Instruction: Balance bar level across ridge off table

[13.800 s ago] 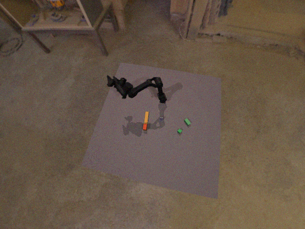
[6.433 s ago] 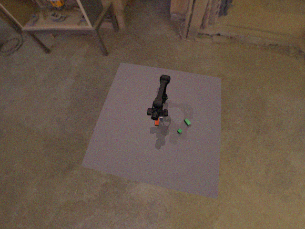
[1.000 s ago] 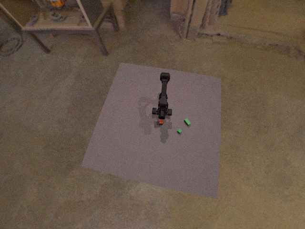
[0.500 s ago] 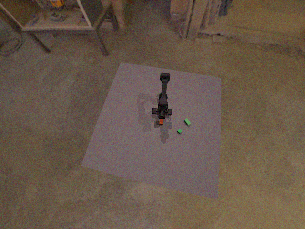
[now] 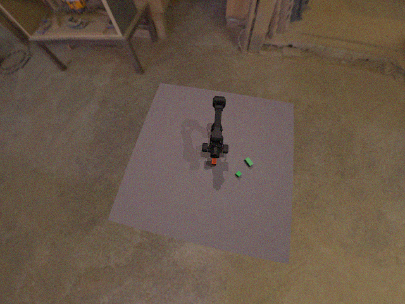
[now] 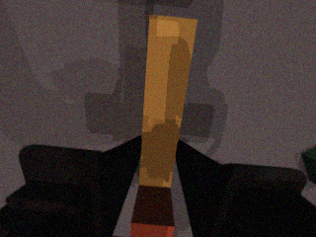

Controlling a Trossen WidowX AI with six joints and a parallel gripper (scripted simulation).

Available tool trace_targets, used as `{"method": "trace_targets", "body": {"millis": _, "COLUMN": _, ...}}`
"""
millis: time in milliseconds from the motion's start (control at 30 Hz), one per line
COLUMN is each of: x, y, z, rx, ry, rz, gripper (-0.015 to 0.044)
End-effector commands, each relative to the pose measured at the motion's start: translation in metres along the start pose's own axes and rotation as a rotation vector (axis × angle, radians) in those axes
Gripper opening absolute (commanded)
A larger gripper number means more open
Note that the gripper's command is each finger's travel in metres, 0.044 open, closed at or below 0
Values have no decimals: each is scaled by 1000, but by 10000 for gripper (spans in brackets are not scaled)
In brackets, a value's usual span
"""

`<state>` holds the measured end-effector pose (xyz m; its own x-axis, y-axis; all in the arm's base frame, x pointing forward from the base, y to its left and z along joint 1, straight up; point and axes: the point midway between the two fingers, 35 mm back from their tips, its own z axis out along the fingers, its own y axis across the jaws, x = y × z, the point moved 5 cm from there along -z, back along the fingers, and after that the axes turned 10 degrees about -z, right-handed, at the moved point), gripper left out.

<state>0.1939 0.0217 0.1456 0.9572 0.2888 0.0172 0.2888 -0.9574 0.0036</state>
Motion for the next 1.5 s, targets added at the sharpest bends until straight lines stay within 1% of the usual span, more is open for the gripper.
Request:
{"method": "trace_targets", "body": {"millis": 0, "x": 0, "y": 0, "z": 0, "rx": 0, "ry": 0, "rz": 0, "gripper": 0}}
{"method": "trace_targets", "body": {"millis": 867, "x": 0, "y": 0, "z": 0, "rx": 0, "ry": 0, "rz": 0, "gripper": 0}}
{"method": "trace_targets", "body": {"millis": 1067, "x": 0, "y": 0, "z": 0, "rx": 0, "ry": 0, "rz": 0, "gripper": 157}}
{"method": "trace_targets", "body": {"millis": 1100, "x": 0, "y": 0, "z": 0, "rx": 0, "ry": 0, "rz": 0, "gripper": 167}}
{"method": "trace_targets", "body": {"millis": 1467, "x": 0, "y": 0, "z": 0, "rx": 0, "ry": 0, "rz": 0, "gripper": 167}}
